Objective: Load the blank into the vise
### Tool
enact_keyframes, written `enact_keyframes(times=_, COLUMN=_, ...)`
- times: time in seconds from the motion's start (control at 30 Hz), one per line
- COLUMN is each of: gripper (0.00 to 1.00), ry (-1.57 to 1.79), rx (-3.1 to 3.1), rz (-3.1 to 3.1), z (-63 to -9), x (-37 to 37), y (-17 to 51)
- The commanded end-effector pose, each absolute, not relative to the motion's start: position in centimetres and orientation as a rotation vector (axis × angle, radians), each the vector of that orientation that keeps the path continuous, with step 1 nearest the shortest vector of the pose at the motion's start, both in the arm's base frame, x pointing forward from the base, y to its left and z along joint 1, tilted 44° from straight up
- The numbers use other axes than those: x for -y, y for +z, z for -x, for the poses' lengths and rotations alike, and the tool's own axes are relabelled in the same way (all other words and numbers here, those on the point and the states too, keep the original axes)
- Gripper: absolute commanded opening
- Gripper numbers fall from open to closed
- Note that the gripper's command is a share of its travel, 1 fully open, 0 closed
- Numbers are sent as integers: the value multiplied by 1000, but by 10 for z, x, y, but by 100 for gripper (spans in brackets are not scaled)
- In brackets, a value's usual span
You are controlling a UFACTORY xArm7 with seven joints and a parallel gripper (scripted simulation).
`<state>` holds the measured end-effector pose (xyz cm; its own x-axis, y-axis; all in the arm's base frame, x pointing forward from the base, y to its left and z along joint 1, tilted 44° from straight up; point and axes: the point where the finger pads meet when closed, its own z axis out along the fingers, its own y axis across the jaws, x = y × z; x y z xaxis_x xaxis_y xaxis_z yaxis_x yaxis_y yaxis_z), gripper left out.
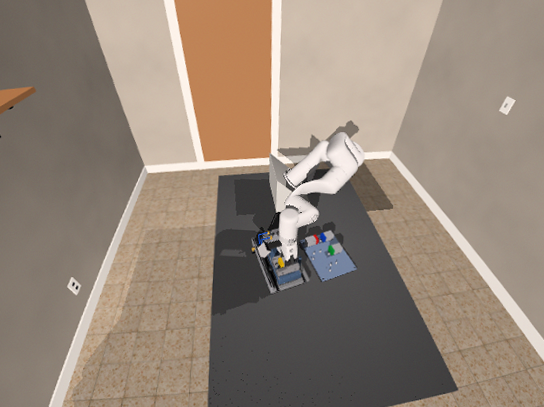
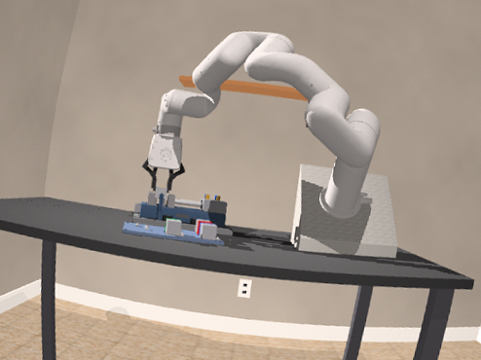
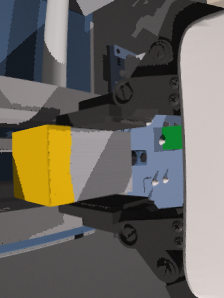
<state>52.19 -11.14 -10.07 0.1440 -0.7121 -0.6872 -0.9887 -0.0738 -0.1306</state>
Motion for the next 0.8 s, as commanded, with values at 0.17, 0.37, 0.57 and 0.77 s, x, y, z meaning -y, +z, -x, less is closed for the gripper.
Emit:
enact_keyframes(times=0.17, gripper=0, ry=609, rx=-1628, rz=1847, z=-523, x=114, y=-100)
enact_keyframes(times=0.37, gripper=0, ry=609, rx=-1628, rz=1847, z=-523, x=114, y=-100)
enact_keyframes(times=0.57, gripper=100, ry=609, rx=-1628, rz=1847, z=-523, x=114, y=-100)
enact_keyframes(times=0.77, gripper=100, ry=609, rx=-1628, rz=1847, z=-523, x=114, y=-100)
